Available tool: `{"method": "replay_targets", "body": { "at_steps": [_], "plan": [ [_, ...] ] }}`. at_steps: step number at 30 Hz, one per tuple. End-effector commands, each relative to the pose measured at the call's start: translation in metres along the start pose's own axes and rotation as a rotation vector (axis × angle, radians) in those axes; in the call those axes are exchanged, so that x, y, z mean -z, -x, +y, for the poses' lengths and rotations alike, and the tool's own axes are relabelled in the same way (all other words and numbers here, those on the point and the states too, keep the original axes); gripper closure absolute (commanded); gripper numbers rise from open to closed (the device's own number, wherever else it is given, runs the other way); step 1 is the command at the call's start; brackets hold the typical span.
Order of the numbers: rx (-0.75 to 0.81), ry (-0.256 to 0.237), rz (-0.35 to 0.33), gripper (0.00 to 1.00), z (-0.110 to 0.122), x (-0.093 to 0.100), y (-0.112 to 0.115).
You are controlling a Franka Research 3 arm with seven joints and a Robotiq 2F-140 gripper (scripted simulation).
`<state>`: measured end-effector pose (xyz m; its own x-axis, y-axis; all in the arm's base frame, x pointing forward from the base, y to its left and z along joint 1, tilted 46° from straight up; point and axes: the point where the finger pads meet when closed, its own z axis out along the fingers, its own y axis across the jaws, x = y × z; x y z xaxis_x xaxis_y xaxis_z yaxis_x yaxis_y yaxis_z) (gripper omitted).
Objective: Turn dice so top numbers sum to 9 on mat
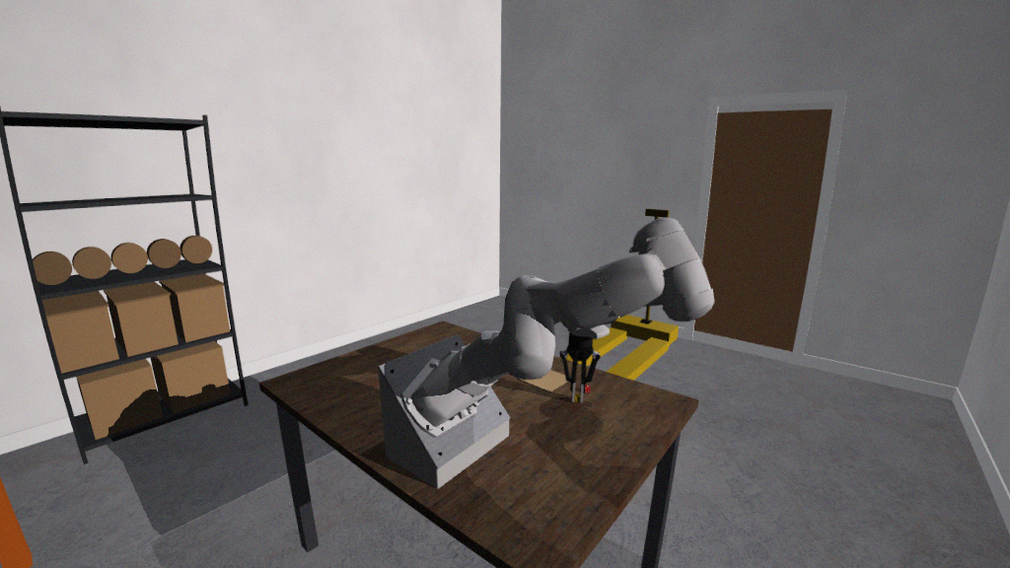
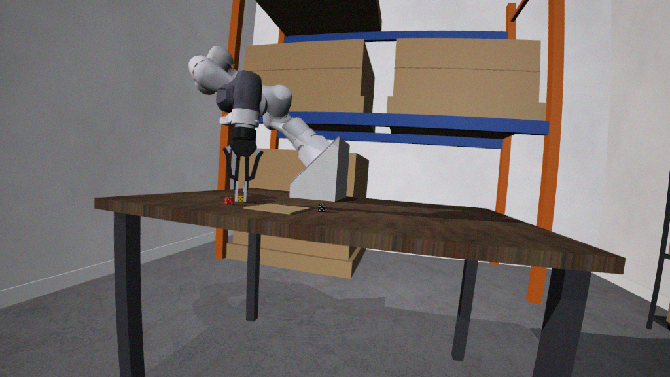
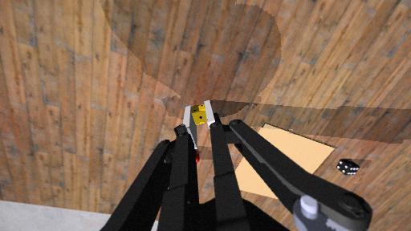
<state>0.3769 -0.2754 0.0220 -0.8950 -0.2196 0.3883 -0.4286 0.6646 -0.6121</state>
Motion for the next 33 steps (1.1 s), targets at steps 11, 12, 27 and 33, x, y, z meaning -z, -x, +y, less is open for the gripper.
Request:
{"method": "replay_targets", "body": {
  "at_steps": [11,12,27,33],
  "plan": [
    [-0.005,0.003,-0.004,0.91,0.000,0.054,0.001],
    [-0.005,0.003,-0.004,0.91,0.000,0.062,0.001],
    [-0.005,0.003,-0.004,0.91,0.000,0.099,0.001],
    [-0.007,0.003,-0.004,0.91,0.000,0.099,0.001]
  ]
}}
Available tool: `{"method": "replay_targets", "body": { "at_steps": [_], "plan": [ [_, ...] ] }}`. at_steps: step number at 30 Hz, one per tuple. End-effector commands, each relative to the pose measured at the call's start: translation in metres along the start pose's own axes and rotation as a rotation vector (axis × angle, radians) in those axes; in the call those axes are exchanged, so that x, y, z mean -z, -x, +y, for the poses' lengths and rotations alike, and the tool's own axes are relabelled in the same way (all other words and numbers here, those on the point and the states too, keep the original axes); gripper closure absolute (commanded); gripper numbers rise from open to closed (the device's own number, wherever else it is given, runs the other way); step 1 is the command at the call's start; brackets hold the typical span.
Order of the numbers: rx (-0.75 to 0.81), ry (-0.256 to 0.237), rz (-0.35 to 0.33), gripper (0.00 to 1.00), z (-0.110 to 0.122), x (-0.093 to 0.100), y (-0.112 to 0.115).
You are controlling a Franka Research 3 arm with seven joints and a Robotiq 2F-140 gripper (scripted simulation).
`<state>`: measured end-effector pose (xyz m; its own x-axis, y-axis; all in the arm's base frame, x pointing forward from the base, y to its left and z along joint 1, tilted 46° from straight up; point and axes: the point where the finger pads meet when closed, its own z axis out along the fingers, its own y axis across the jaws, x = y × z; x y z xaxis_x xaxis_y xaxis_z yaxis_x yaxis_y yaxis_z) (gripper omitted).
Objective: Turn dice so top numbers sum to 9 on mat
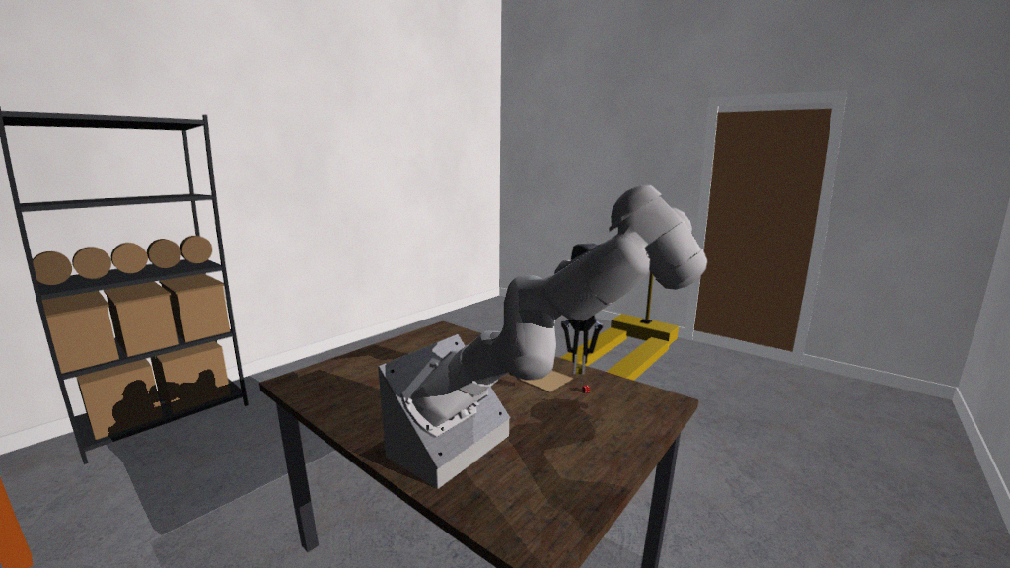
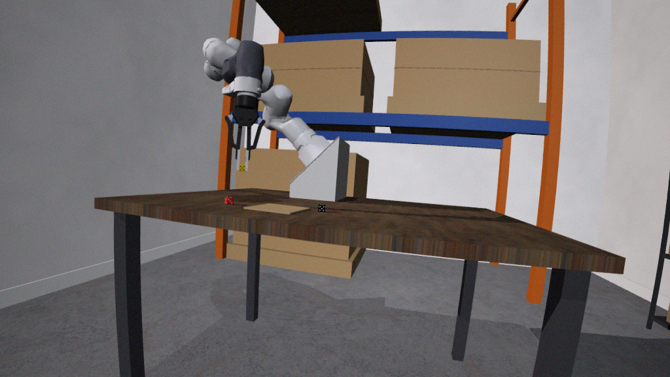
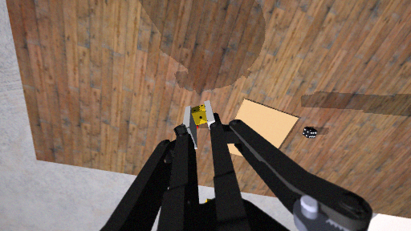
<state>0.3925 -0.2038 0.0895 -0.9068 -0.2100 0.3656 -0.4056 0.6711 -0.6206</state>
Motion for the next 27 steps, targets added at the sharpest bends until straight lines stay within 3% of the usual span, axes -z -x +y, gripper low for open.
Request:
{"method": "replay_targets", "body": {
  "at_steps": [1,4,16,27],
  "plan": [
    [0.001,0.001,0.006,0.91,0.004,0.000,0.002],
    [-0.168,0.003,0.005,0.91,0.039,0.002,0.036],
    [-0.243,0.003,0.005,0.91,0.056,0.003,0.050],
    [-0.388,0.002,0.005,0.91,0.092,0.004,0.075]
  ]
}}
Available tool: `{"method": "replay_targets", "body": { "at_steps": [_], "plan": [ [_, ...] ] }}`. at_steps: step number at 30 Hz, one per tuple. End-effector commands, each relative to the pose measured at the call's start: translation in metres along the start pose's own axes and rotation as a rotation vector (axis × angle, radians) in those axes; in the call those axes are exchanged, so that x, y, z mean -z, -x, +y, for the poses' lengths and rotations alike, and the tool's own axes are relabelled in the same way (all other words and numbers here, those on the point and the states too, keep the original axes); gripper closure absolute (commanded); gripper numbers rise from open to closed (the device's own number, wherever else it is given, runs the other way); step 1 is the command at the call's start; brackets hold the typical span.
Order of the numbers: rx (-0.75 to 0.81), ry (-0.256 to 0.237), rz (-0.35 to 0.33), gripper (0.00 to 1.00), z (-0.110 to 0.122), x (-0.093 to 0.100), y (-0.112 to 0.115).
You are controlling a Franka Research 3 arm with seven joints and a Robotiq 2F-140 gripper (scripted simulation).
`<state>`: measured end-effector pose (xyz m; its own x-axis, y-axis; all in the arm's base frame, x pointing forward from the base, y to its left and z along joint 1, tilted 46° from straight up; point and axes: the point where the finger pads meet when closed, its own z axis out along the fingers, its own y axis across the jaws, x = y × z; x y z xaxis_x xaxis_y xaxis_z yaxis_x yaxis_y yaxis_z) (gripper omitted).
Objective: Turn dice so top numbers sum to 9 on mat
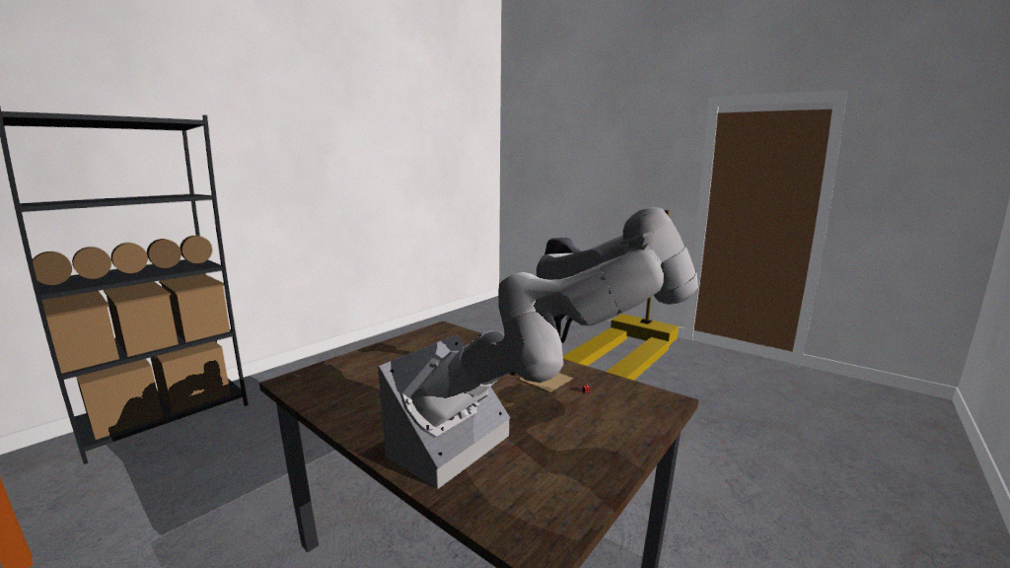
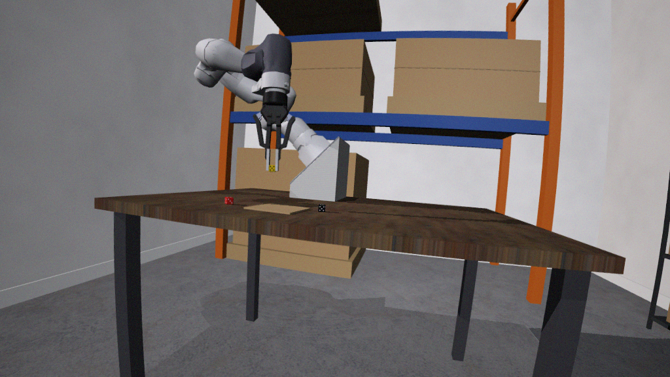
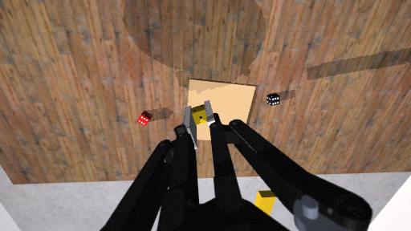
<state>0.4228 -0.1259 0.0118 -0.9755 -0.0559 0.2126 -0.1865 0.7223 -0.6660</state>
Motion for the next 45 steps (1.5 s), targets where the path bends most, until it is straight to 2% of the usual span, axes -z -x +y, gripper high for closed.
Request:
{"method": "replay_targets", "body": {
  "at_steps": [1,6,7,12,29,33,38,40,45],
  "plan": [
    [-0.172,-0.029,0.007,0.91,0.008,-0.001,0.002],
    [-0.206,-0.030,0.007,0.91,0.018,-0.002,0.005],
    [-0.240,-0.031,0.007,0.91,0.028,-0.002,0.008],
    [-0.299,-0.032,0.007,0.91,0.045,-0.003,0.012],
    [-0.302,-0.032,0.007,0.91,0.046,-0.005,0.012],
    [-0.302,-0.032,0.007,0.91,0.046,-0.014,0.012],
    [-0.302,-0.032,0.007,0.91,0.045,-0.034,0.012],
    [-0.302,-0.032,0.007,0.91,0.045,-0.034,0.012],
    [-0.302,-0.032,0.007,0.91,0.045,-0.058,0.012]
  ]
}}
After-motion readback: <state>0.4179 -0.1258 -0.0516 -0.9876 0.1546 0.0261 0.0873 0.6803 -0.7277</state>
